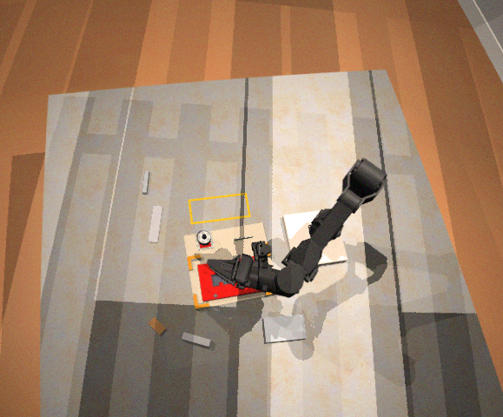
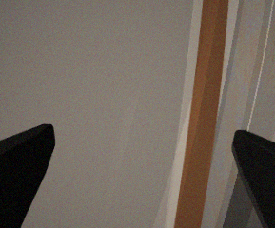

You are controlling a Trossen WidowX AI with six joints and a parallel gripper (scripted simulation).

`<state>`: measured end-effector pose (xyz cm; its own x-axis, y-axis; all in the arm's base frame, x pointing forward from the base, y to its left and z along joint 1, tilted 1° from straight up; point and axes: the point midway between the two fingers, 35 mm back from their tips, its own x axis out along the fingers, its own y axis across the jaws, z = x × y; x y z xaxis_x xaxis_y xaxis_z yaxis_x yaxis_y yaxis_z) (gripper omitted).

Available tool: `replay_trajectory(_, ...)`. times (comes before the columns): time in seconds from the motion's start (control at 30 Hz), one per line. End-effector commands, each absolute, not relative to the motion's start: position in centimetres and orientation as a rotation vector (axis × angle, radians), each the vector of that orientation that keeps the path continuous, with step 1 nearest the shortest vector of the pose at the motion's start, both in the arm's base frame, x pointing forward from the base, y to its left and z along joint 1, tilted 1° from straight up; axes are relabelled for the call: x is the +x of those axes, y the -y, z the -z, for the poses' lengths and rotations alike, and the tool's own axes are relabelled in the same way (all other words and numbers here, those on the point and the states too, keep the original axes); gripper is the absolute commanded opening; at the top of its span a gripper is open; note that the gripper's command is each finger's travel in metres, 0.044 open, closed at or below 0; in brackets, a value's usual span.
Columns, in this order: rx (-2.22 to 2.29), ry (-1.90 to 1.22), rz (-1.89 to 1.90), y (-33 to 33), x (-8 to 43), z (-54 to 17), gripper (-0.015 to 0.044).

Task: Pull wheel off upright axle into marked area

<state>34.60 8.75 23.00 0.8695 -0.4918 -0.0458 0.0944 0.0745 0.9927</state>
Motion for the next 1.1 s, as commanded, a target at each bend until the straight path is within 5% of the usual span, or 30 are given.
replay_trajectory(0.0,1.43,0.333,0.455,-8.7,34.7,-23.0,0.0374)
replay_trajectory(0.1,1.356,0.248,0.49,-8.4,36.7,-22.3,0.03)
replay_trajectory(0.53,1.11,-0.328,0.789,-2.3,42.7,-16.0,0.03)
replay_trajectory(1.07,1.264,-1.125,1.253,5.8,36.4,-12.4,0.03)
